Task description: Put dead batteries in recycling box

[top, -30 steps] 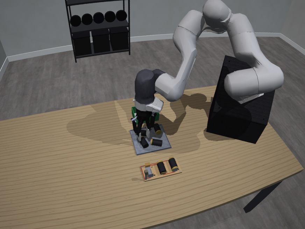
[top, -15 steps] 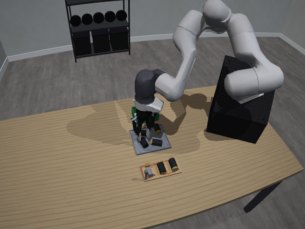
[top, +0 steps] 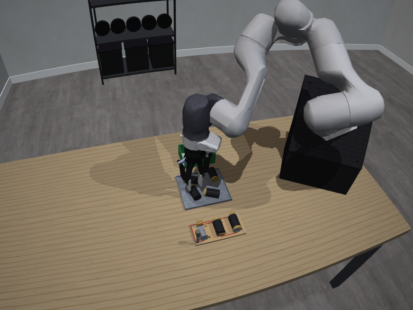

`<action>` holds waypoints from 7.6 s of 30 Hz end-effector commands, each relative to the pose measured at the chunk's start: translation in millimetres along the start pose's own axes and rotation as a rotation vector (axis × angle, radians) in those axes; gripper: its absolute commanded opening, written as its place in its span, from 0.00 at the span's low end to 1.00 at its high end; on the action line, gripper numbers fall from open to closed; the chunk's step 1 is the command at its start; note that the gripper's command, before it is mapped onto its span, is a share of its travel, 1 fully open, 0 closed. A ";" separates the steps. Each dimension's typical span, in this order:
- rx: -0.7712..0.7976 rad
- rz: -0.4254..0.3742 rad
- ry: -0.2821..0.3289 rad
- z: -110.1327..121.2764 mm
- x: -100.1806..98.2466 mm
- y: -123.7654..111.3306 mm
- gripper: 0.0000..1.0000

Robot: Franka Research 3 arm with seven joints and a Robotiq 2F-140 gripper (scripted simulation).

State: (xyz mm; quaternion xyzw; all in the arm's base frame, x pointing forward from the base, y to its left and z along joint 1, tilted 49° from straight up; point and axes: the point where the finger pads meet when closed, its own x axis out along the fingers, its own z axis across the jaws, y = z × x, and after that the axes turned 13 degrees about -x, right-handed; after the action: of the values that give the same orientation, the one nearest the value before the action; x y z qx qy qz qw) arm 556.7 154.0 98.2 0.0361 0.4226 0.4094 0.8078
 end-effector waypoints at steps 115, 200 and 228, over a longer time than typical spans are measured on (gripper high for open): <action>0.002 0.001 -0.003 1.3 45.6 1.4 0.16; 1.252 0.003 -0.002 1.0 -70.9 1.3 0.16; 2.986 0.004 0.001 1.0 -70.9 1.3 0.16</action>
State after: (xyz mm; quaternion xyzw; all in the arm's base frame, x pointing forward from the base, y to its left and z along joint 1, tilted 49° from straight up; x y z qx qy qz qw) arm 532.5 105.2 143.5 0.7878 0.5031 -0.3133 0.1675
